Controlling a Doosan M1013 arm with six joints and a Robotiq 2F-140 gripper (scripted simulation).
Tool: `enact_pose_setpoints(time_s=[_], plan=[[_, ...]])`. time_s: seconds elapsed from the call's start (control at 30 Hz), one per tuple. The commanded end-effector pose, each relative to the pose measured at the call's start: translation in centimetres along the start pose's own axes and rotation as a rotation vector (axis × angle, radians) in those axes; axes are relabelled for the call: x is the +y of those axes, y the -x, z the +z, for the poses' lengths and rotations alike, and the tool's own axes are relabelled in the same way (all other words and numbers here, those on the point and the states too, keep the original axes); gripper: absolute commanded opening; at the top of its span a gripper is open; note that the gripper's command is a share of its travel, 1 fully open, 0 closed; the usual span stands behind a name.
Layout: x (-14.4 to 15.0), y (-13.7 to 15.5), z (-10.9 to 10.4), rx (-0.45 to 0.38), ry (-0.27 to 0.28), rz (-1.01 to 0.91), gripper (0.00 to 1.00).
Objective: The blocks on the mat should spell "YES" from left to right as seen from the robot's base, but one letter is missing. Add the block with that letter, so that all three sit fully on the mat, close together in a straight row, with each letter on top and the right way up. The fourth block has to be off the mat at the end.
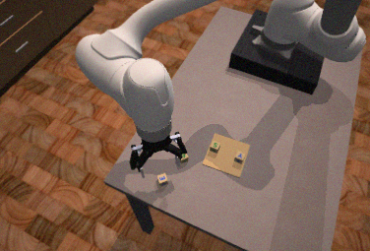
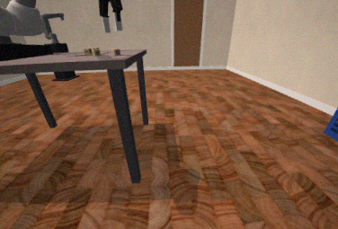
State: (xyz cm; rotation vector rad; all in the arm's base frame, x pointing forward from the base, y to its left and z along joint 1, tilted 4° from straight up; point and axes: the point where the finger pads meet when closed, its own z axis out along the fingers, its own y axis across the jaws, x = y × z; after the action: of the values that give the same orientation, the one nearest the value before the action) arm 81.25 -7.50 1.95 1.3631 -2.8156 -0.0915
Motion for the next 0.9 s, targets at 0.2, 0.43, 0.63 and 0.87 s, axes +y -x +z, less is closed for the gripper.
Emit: enact_pose_setpoints(time_s=[0.2,0.43,0.63,0.87], plan=[[0.18,0.03,0.33,0.0,0.003,-0.008,0.4],[0.18,0.03,0.33,0.0,0.003,-0.008,0.4],[0.18,0.03,0.33,0.0,0.003,-0.008,0.4],[0.18,0.03,0.33,0.0,0.003,-0.008,0.4]])
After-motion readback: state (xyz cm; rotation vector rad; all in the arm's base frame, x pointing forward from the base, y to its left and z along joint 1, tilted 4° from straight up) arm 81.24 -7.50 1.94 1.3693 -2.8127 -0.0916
